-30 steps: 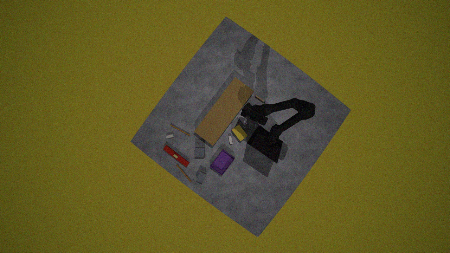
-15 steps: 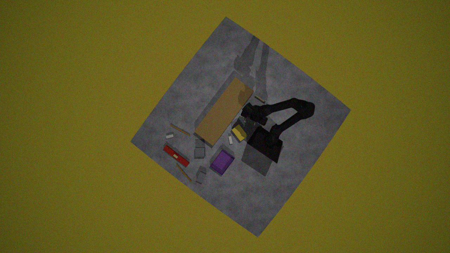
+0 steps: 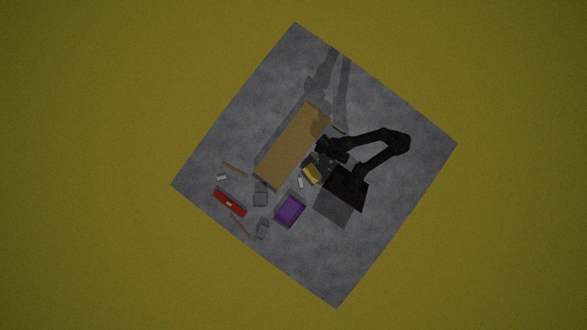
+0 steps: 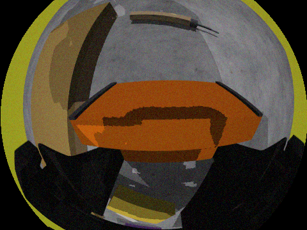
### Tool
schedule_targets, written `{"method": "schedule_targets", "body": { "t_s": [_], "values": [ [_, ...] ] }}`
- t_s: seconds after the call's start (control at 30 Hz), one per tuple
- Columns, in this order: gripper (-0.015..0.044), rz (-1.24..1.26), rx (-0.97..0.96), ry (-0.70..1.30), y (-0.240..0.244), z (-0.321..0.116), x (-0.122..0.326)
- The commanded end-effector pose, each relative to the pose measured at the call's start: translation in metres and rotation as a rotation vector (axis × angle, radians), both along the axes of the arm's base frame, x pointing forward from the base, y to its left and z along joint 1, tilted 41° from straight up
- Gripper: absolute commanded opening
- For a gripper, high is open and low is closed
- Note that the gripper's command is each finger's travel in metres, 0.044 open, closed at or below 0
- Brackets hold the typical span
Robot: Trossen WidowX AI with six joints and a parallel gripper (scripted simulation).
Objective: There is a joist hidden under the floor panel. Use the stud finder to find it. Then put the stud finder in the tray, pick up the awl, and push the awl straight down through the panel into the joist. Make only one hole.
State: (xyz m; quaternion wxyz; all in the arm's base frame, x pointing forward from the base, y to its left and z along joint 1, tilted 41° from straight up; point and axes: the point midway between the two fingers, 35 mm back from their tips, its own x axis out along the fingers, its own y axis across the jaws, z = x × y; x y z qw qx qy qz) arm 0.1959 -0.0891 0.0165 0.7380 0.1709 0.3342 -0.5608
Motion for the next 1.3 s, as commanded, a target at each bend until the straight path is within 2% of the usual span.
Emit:
{"method": "schedule_targets", "body": {
  "t_s": [0.0,0.07,1.27],
  "values": [
    [0.0051,0.003,0.004,-0.011,0.004,0.004,0.003],
    [0.0000,0.003,0.004,-0.011,0.006,0.006,0.002],
    [0.0000,0.003,0.003,-0.011,0.034,0.040,-0.004]
  ]
}}
